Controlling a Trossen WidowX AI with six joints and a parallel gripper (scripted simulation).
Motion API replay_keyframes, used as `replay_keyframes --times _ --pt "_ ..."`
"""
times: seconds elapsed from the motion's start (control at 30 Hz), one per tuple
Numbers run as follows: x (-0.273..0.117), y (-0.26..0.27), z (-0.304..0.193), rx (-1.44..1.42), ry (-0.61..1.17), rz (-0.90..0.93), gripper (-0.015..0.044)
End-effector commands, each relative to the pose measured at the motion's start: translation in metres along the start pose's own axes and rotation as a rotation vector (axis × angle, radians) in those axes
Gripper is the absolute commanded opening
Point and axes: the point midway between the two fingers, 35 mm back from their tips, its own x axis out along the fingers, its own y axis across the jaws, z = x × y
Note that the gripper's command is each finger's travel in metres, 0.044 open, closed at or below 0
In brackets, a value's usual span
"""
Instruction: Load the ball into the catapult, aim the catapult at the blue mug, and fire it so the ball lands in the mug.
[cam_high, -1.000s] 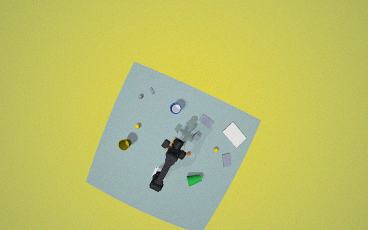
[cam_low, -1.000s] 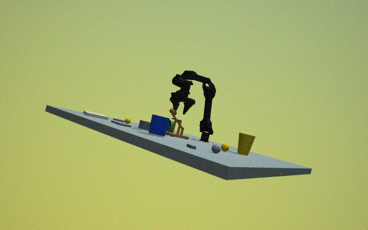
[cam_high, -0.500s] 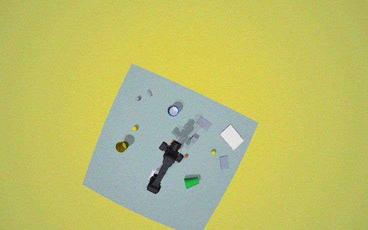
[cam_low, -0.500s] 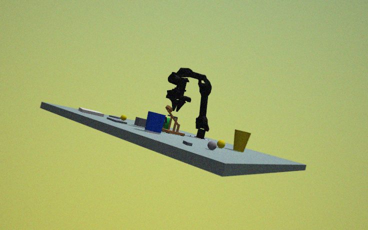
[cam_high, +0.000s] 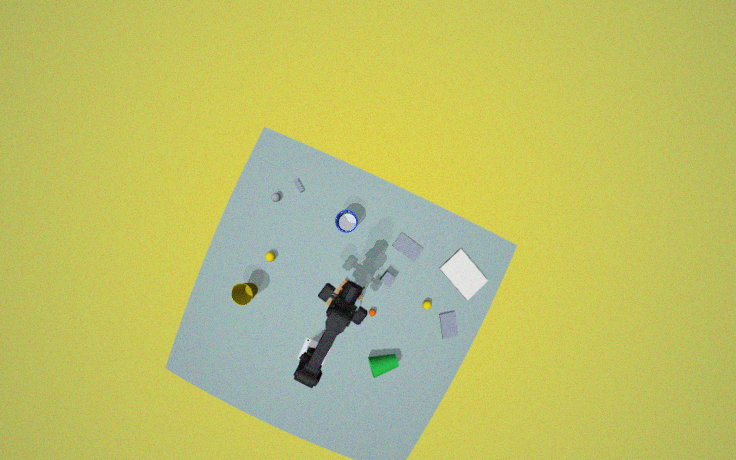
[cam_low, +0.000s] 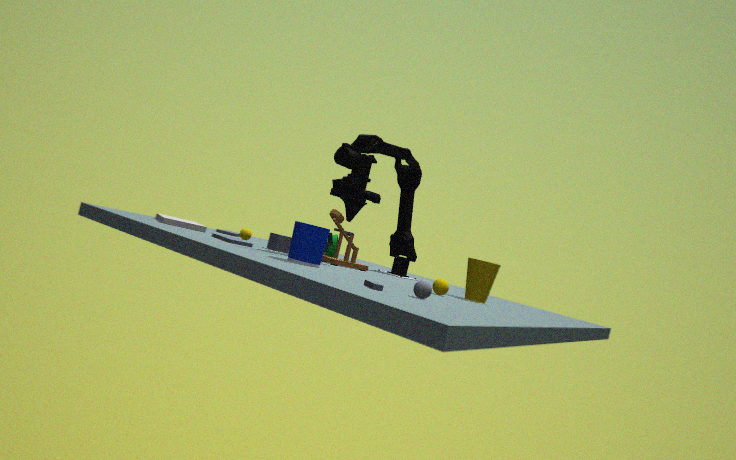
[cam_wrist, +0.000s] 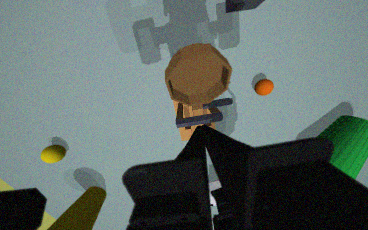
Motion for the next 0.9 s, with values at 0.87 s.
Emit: replay_keyframes --times 0.87 --pt "0.040 0.000 0.026 0.003 -0.001 -0.003 0.0000"
